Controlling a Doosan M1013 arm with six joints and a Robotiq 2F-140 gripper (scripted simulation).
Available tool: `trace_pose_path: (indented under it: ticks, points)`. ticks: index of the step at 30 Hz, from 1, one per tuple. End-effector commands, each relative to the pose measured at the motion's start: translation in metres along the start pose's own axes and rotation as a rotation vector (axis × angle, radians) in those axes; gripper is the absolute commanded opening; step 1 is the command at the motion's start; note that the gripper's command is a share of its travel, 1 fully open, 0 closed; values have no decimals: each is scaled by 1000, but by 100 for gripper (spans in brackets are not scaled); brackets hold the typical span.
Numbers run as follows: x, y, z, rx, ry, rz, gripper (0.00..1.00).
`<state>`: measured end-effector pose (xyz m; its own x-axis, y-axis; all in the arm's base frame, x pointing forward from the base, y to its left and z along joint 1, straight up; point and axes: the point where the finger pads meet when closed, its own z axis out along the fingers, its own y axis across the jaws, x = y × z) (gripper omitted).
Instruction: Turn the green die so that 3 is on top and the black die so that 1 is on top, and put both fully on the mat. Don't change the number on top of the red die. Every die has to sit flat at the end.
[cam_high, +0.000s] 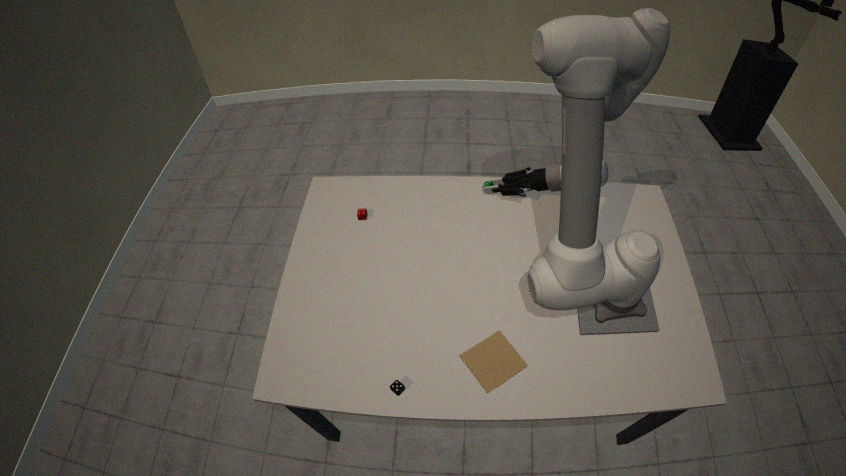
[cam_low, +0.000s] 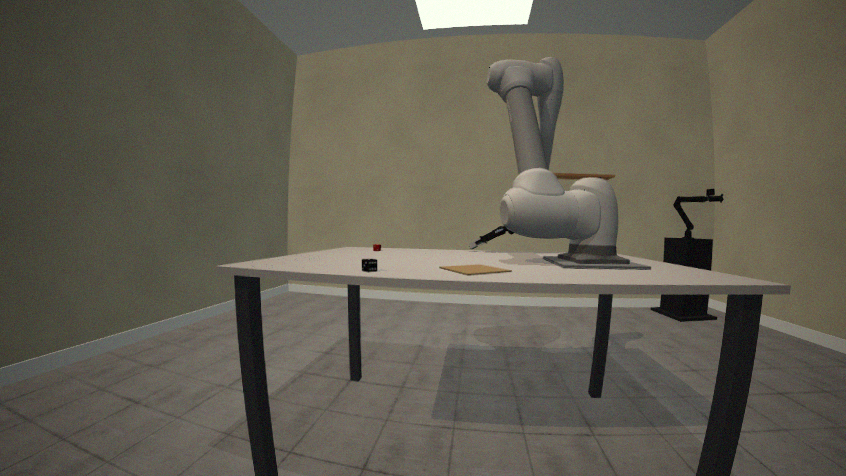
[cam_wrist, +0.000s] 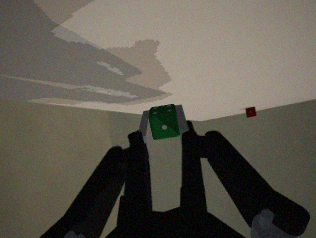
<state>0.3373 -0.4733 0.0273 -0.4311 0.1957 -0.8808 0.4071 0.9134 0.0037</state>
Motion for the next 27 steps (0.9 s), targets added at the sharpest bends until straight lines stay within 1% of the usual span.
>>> trace_pose_path:
  ticks: [1,27]
  points:
    - [0,0,0,0,0,0,24]
    - [10,0,5,0,0,0,24]
